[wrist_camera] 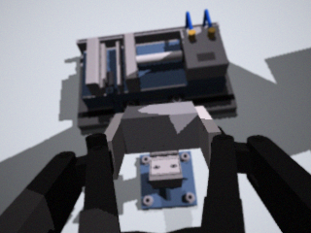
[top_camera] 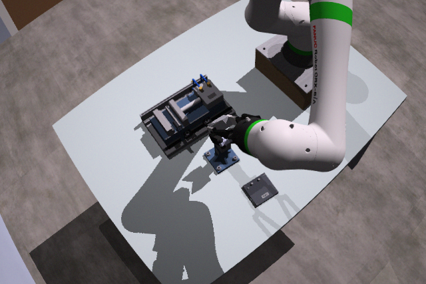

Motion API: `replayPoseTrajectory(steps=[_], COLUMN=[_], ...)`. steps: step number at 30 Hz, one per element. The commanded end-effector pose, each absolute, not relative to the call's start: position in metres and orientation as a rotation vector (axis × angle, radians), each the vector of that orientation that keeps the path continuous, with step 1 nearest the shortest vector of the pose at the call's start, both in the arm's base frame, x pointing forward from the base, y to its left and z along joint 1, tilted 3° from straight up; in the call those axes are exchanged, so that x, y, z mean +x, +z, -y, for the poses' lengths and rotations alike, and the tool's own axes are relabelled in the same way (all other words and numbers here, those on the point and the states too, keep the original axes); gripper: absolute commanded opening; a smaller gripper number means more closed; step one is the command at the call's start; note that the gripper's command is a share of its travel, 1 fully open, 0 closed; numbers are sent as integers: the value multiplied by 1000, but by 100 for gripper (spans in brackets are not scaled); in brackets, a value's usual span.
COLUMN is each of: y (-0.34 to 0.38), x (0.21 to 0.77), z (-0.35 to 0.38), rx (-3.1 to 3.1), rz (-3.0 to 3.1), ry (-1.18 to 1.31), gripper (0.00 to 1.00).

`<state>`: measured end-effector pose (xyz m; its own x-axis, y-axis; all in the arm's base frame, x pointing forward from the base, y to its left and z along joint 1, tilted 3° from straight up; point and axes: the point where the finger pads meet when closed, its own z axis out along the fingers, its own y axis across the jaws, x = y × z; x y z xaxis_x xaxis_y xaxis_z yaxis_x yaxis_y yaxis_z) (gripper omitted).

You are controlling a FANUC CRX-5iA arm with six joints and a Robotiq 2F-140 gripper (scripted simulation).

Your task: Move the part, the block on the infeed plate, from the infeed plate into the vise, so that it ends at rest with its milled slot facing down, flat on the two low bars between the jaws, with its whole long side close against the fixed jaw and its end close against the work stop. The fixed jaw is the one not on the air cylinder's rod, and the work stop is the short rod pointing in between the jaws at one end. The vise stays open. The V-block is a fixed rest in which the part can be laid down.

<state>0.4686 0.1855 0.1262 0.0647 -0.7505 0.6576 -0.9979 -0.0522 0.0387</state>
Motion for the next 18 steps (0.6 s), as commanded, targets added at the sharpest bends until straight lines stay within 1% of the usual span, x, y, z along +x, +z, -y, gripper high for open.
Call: replayPoseTrajectory(steps=[1, 18], y=[126, 126], x=[469, 469], z=[-186, -186], rx=[1847, 1828], rz=[1727, 1709], ry=[671, 694], gripper=[0, 0])
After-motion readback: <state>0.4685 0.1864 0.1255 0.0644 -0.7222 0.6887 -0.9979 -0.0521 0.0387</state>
